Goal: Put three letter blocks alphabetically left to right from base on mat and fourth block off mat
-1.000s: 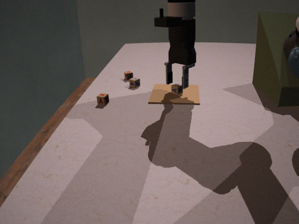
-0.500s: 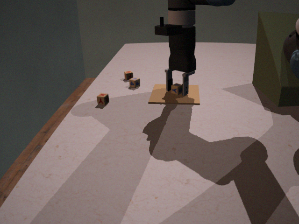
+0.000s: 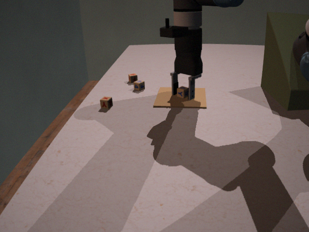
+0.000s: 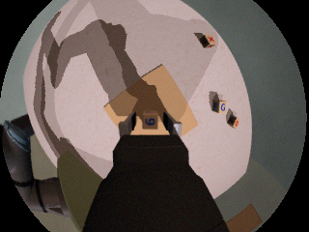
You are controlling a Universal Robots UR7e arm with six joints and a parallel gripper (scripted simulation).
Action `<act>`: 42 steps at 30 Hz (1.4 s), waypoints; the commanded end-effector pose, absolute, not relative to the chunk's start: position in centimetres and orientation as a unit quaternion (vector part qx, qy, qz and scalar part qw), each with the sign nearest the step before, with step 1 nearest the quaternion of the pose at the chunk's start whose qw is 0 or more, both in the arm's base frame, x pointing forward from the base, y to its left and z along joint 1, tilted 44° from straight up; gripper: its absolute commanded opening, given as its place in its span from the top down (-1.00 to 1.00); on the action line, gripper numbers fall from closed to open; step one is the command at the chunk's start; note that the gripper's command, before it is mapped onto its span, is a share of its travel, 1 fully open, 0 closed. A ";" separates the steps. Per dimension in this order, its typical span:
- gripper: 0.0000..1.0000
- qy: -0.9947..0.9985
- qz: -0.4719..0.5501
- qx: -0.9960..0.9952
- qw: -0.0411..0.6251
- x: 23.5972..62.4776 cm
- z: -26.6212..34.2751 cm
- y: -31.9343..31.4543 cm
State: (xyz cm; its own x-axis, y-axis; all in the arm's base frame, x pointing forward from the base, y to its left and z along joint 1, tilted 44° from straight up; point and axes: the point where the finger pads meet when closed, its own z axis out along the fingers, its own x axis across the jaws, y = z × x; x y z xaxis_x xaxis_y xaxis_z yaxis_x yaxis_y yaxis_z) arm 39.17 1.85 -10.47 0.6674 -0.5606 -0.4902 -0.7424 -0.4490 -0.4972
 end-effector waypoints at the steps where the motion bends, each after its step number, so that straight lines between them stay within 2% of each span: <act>1: -1.00 0.387 0.128 -0.842 0.354 39.2 -10.5 1.8; 21: -1.00 0.387 0.128 -0.842 0.354 39.2 -10.5 1.8; 22: -0.58 0.387 0.128 -0.842 0.354 39.2 -10.5 1.8; 38: -0.58 0.387 0.128 -0.842 0.354 39.2 -10.5 1.8; 39: 0.01 0.387 0.128 -0.842 0.354 39.2 -10.5 1.8; 42: 0.01 0.387 0.128 -0.842 0.354 39.2 -10.5 1.8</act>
